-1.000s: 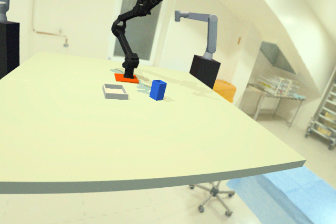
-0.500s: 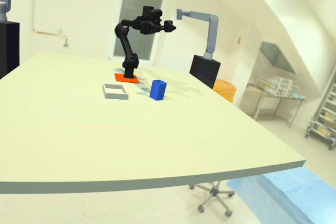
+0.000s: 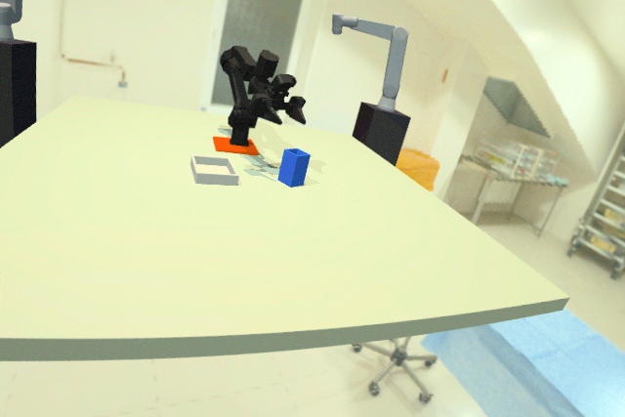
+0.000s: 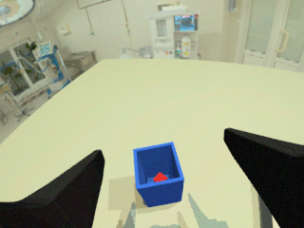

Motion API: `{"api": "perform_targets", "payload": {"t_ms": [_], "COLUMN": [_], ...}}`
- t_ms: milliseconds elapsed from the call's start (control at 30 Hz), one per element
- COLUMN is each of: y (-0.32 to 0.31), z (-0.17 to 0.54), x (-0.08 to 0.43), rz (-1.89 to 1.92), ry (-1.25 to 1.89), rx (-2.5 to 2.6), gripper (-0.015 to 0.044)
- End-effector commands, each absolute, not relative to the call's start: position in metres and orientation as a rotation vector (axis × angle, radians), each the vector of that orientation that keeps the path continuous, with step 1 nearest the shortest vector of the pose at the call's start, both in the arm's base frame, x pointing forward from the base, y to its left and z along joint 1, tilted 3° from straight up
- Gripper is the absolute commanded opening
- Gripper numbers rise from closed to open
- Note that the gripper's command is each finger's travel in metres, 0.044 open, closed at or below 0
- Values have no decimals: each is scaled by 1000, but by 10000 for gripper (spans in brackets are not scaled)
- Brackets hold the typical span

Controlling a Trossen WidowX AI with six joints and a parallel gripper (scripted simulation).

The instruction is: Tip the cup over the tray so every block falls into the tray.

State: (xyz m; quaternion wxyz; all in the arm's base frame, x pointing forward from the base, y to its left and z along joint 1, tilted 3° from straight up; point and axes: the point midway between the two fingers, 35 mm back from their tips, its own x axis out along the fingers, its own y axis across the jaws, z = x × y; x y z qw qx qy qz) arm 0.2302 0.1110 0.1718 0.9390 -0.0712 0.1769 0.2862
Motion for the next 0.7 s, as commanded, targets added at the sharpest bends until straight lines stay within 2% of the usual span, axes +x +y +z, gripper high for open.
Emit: {"api": "perform_targets", "payload": {"t_ms": [0, 667], "y": [108, 105], "z": [151, 83], "x": [223, 226], "rz": [604, 604], "ry": [396, 397], "rx": [-180, -181], "gripper": [440, 440]}}
